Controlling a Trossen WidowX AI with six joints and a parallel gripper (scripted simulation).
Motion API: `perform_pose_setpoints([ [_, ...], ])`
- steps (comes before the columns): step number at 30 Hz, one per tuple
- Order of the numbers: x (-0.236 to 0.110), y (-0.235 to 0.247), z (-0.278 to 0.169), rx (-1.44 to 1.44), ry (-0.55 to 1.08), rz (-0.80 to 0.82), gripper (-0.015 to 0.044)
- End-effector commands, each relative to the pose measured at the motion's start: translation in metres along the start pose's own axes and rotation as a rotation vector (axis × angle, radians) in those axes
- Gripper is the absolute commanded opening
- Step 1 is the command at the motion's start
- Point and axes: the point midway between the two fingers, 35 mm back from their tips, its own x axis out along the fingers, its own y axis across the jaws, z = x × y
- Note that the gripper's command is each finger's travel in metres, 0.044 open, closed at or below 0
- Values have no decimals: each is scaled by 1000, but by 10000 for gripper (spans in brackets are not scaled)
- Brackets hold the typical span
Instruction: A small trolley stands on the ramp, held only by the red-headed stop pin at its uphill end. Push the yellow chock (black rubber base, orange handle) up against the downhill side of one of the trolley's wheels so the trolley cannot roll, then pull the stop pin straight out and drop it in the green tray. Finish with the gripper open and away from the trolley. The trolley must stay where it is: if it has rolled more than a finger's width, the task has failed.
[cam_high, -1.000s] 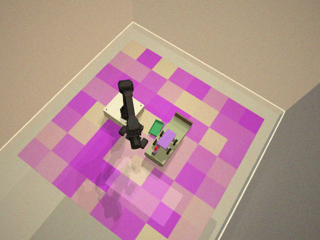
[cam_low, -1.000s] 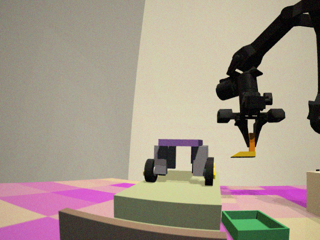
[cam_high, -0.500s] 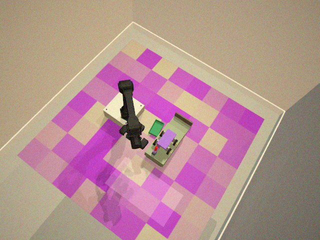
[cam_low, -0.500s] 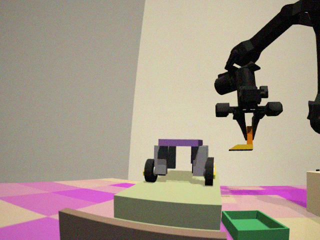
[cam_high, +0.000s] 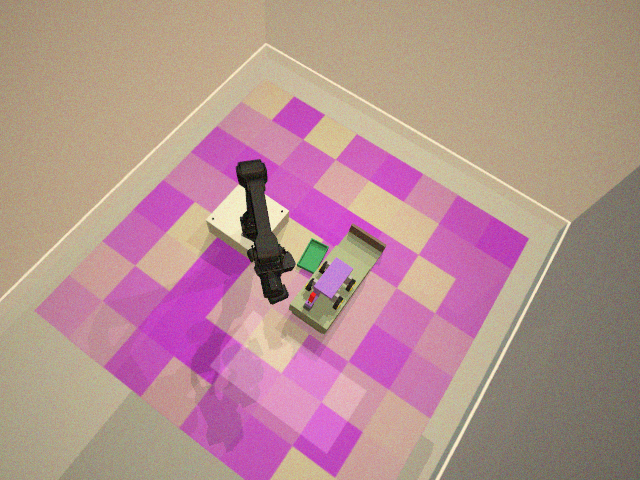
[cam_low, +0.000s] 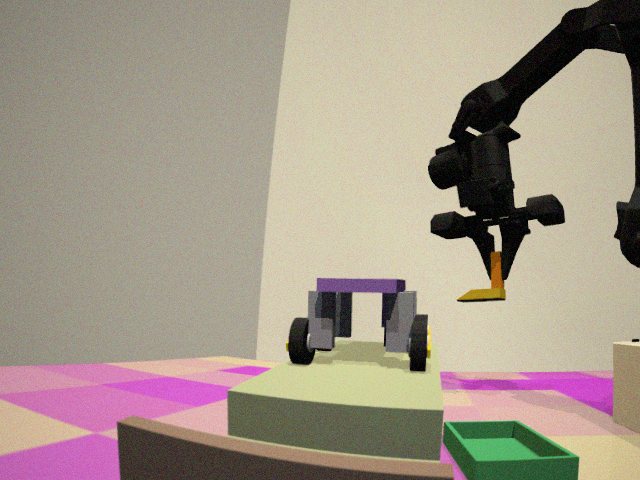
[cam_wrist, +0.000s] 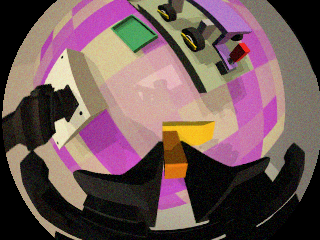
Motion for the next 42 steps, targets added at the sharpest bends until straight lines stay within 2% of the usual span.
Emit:
perform_pose_setpoints([
  [1,-1,-1,0,135,-2,-2,0],
  [28,-1,-1,0,1038,-2,0,0],
  [36,-1,-1,1,1060,-2,0,0],
  [42,0,3,19,1060,-4,1,0],
])
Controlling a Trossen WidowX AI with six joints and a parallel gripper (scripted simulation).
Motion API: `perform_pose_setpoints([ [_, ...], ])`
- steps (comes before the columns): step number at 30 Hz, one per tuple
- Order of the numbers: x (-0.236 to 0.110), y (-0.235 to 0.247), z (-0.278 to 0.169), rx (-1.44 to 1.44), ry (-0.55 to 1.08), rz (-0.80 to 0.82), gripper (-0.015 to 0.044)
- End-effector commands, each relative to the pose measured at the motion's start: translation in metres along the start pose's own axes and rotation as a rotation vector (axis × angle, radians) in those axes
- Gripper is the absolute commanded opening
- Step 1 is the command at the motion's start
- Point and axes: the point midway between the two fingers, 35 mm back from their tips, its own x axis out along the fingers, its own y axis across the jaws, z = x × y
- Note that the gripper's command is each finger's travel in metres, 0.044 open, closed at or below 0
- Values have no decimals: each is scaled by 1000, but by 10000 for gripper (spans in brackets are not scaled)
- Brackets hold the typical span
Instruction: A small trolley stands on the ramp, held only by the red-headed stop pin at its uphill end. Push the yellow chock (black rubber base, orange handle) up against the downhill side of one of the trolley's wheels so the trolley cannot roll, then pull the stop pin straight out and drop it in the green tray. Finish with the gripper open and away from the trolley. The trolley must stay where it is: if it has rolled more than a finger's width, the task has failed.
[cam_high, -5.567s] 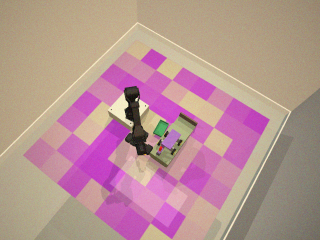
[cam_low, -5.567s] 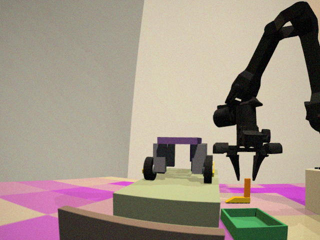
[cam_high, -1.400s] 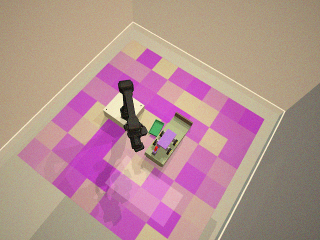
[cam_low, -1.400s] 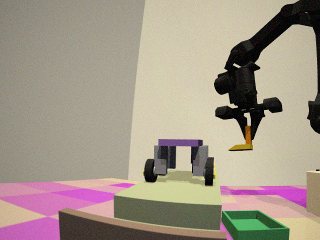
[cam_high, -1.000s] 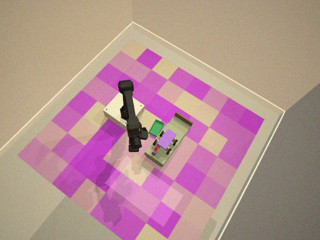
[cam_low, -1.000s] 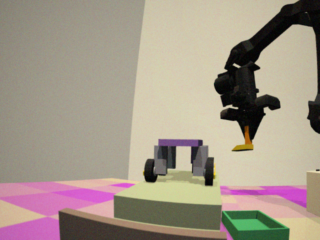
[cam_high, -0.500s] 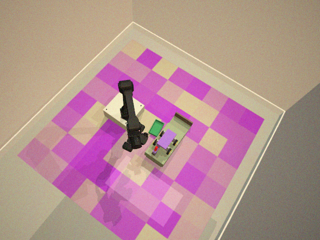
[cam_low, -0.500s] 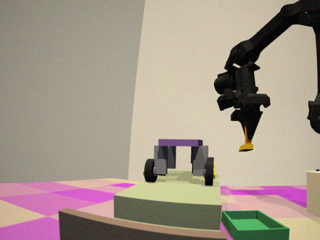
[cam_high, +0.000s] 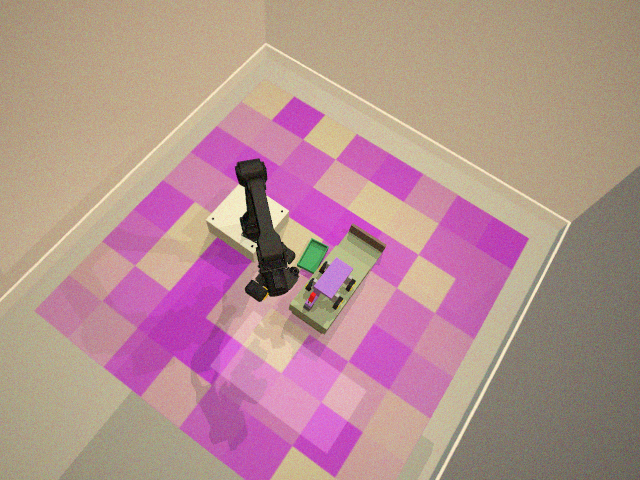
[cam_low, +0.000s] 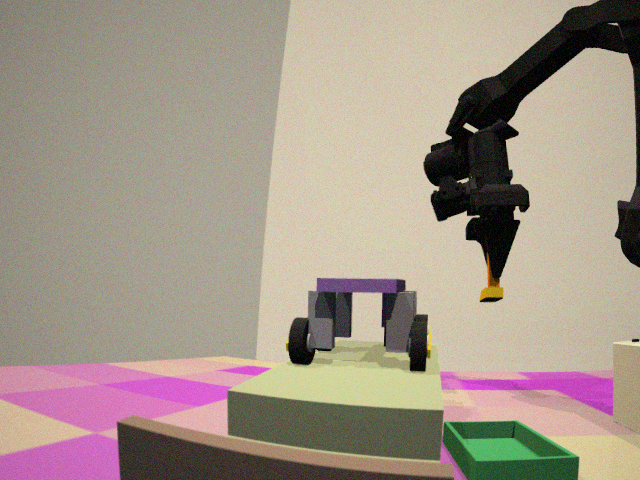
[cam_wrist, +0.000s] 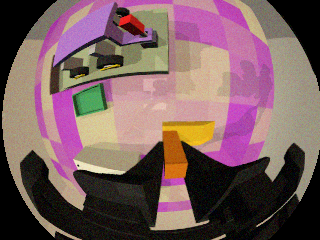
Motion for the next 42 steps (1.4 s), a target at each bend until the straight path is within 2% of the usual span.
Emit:
perform_pose_setpoints([
  [1,1,13,2,4,2,4,0],
  [42,6,151,43,4,-3,19,0],
])
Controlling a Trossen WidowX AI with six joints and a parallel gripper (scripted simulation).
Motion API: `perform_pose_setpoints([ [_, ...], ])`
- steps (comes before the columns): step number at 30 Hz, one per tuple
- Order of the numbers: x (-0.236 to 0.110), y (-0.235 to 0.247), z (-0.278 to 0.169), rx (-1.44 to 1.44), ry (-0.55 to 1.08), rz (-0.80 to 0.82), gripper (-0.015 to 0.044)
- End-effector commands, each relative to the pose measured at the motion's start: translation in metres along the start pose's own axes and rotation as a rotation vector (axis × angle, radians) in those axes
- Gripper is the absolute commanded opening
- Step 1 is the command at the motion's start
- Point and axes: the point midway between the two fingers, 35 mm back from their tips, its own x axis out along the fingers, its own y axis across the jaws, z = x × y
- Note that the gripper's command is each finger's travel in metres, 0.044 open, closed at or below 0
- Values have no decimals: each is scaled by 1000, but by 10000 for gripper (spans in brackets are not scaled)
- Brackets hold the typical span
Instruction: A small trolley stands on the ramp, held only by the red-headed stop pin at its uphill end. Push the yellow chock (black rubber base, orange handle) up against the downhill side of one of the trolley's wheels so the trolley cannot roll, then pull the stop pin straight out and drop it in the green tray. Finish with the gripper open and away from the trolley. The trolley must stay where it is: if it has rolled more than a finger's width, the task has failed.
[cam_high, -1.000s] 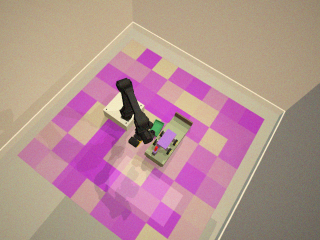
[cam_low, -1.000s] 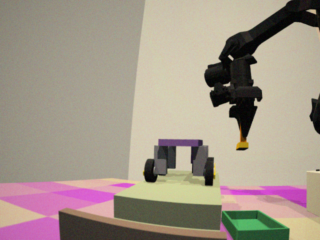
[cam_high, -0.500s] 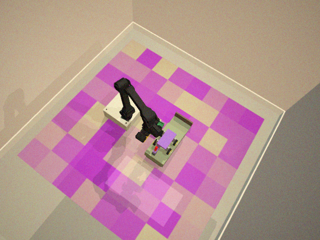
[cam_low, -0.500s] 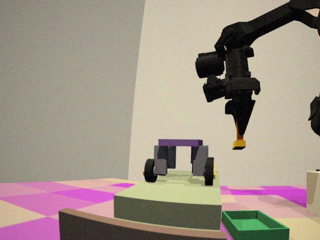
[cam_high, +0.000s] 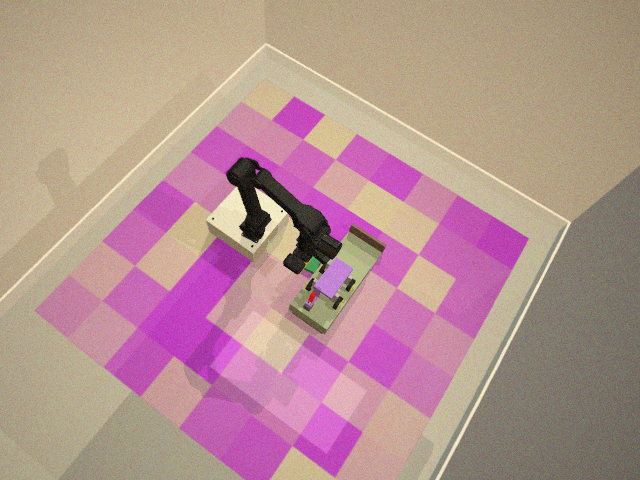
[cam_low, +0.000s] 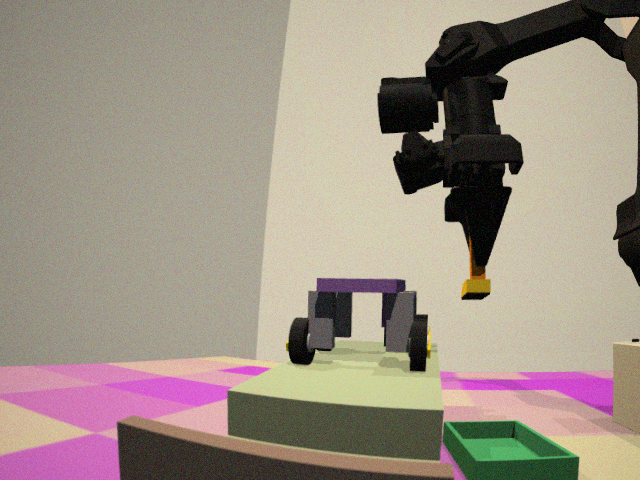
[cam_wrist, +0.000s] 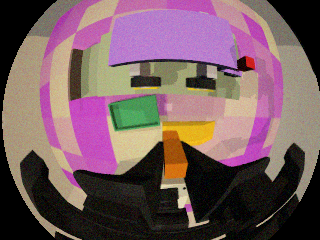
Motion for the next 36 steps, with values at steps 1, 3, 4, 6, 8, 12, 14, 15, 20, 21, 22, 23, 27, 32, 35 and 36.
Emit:
perform_pose_setpoints([
  [1,1,13,4,5,-2,-2,0],
  [3,2,20,5,6,-2,-2,0],
  [4,2,23,5,6,-2,-1,0],
  [6,3,30,6,6,-2,-1,0],
  [8,4,37,7,6,-2,0,0],
  [12,6,51,9,6,-2,2,0],
  [14,7,59,10,6,-2,2,0],
  [15,7,63,10,6,-2,3,0],
  [20,10,82,13,6,-2,5,0],
  [21,10,86,14,6,-2,5,0],
  [22,10,90,14,6,-2,6,0],
  [23,11,94,15,6,-2,6,0],
  [27,12,110,19,6,-3,8,0],
  [32,12,130,25,6,-3,10,0],
  [35,12,136,27,6,-3,7,0],
  [36,12,137,27,6,-2,-5,0],
])
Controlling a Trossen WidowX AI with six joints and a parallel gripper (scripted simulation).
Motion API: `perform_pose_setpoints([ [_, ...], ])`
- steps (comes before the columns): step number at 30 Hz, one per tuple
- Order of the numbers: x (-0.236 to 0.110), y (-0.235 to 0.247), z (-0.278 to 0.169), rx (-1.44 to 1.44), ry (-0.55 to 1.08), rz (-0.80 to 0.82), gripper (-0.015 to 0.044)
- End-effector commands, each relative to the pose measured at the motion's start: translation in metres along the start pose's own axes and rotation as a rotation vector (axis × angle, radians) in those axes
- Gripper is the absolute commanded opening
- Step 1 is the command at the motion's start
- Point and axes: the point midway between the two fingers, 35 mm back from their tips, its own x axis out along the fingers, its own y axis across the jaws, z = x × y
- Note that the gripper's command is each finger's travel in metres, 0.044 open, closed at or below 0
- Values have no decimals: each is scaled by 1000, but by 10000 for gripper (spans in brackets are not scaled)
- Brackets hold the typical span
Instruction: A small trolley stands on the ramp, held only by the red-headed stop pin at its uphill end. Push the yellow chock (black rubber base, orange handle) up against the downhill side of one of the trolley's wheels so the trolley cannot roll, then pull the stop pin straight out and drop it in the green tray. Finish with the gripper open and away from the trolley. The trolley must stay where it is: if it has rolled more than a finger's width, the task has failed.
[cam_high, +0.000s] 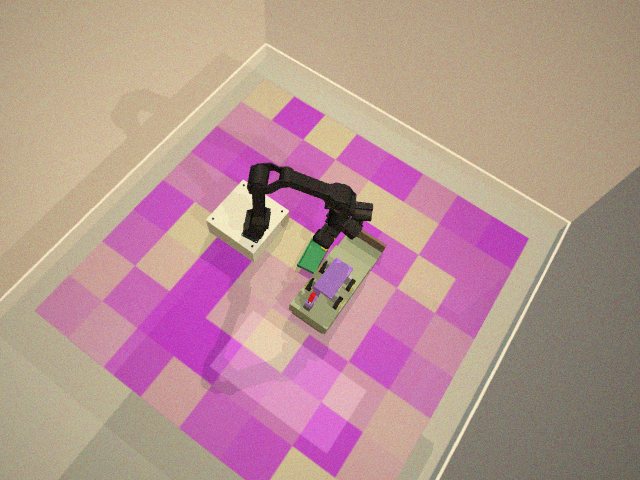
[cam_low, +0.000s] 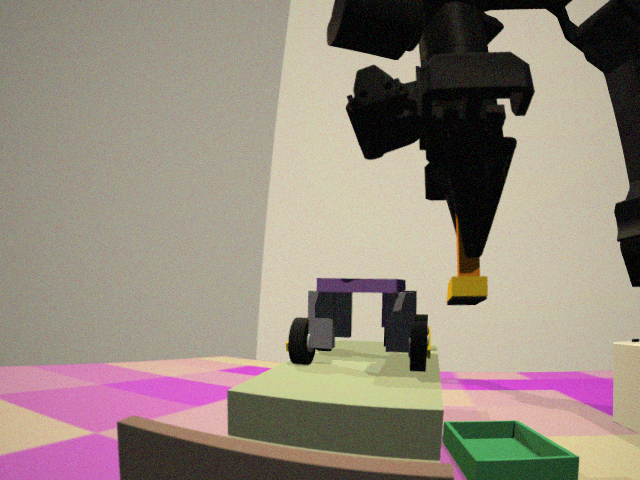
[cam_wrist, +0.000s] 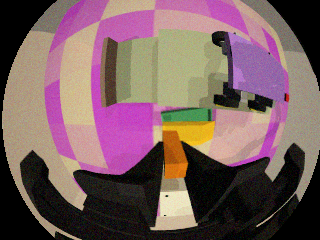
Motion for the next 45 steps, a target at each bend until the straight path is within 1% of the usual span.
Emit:
perform_pose_setpoints([
  [1,-1,7,4,8,-6,-27,0],
  [4,-1,10,4,9,-6,-96,0],
  [6,-1,11,5,8,-7,-113,0],
  [10,-1,11,5,8,-7,-113,0],
  [21,5,13,32,8,-9,-113,0],
  [25,5,14,35,8,-9,-113,0],
  [45,52,10,37,8,-10,-114,0],
])
